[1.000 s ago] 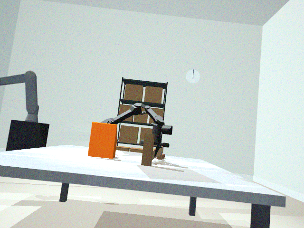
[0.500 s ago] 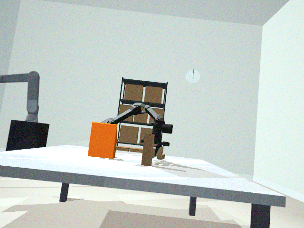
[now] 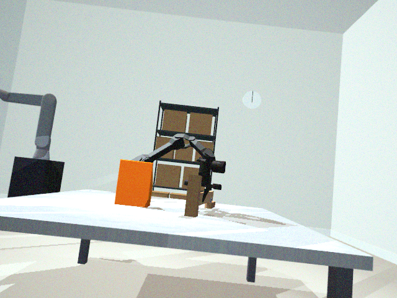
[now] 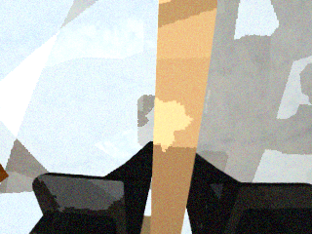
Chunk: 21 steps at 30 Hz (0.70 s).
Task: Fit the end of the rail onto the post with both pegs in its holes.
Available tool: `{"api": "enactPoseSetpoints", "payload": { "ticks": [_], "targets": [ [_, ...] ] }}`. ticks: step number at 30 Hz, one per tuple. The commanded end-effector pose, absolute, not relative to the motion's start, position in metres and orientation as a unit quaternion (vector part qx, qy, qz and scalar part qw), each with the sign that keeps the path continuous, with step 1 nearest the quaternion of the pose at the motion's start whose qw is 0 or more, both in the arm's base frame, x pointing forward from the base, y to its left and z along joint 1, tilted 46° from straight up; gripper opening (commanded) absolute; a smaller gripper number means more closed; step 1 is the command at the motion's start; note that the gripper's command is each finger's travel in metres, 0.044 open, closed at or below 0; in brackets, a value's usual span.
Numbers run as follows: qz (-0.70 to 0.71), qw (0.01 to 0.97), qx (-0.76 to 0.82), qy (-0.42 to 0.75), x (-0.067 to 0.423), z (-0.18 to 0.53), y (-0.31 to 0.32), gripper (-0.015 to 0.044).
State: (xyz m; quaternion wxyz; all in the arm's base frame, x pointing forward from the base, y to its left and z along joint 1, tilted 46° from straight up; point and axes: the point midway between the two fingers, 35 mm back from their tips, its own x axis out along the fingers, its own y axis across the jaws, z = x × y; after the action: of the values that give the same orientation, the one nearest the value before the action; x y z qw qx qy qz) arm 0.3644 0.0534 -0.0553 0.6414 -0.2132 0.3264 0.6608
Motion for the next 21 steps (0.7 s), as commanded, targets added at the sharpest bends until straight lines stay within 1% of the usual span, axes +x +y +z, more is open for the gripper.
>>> {"api": "enactPoseSetpoints", "payload": {
  "ticks": [1,21],
  "targets": [
    [0.657,0.648,-0.213,0.321,0.3675,-0.0516,0.0505,0.0],
    [0.657,0.648,-0.213,0.321,0.3651,-0.0552,0.0546,0.0]
  ]
}}
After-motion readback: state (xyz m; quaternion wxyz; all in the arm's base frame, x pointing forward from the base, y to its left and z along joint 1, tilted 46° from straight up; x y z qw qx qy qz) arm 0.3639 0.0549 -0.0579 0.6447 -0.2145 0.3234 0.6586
